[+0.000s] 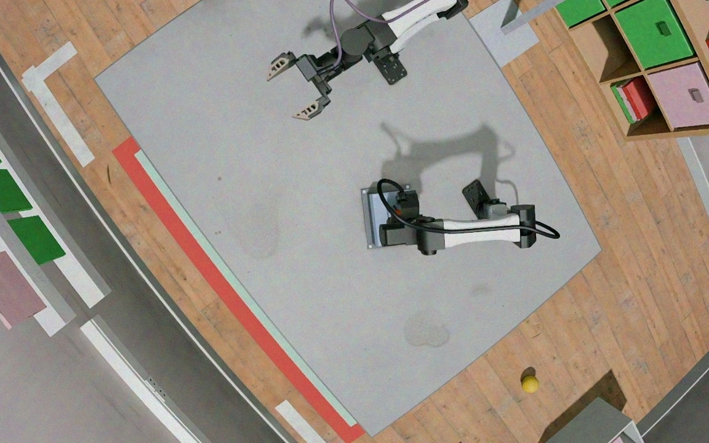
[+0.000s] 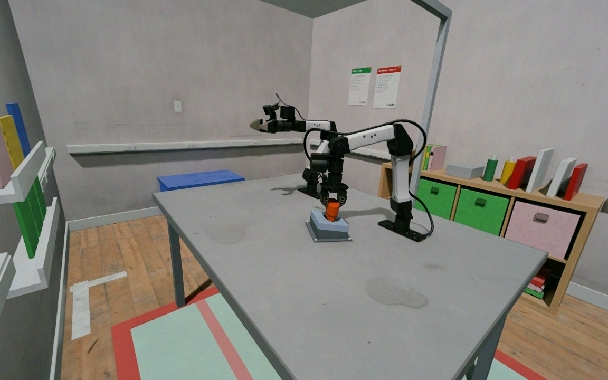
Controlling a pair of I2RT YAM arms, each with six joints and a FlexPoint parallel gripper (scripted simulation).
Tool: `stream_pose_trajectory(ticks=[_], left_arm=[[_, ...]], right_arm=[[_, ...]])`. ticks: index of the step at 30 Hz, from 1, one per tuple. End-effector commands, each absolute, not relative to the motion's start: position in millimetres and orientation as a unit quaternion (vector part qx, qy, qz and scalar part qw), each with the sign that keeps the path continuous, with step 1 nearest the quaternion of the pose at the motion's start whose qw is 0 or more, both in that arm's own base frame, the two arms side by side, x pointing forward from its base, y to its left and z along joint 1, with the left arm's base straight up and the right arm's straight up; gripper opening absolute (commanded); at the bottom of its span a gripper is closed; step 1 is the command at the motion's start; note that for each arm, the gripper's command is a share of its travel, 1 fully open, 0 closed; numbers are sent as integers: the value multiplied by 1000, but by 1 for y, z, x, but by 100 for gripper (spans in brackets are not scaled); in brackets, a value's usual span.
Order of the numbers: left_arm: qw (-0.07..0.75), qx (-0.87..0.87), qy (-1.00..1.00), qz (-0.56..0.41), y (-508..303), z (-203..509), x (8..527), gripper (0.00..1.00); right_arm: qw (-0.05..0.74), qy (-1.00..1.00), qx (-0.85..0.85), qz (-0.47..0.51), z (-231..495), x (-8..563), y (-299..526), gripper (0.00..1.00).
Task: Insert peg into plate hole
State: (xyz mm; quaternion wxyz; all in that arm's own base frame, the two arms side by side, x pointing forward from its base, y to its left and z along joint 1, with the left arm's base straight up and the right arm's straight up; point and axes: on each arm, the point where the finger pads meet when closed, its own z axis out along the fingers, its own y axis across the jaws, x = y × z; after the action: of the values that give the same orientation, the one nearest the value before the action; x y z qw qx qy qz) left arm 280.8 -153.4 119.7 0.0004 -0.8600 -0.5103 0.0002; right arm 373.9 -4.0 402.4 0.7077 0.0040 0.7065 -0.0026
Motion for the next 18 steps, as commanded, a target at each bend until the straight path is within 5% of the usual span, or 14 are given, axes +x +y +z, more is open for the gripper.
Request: stream_pose_trajectory(ticks=[1, 17, 18], left_arm=[[-8, -860, -510, -4, -155, 125, 283, 3], [-8, -860, -510, -4, -155, 125, 283, 3], [-15, -860, -510, -9, -156, 129, 285, 14]], right_arm=[[713, 701, 4, -3, 408, 372, -4, 100], [713, 701, 4, -3, 408, 372, -4, 100], [713, 701, 4, -3, 408, 372, -4, 100]])
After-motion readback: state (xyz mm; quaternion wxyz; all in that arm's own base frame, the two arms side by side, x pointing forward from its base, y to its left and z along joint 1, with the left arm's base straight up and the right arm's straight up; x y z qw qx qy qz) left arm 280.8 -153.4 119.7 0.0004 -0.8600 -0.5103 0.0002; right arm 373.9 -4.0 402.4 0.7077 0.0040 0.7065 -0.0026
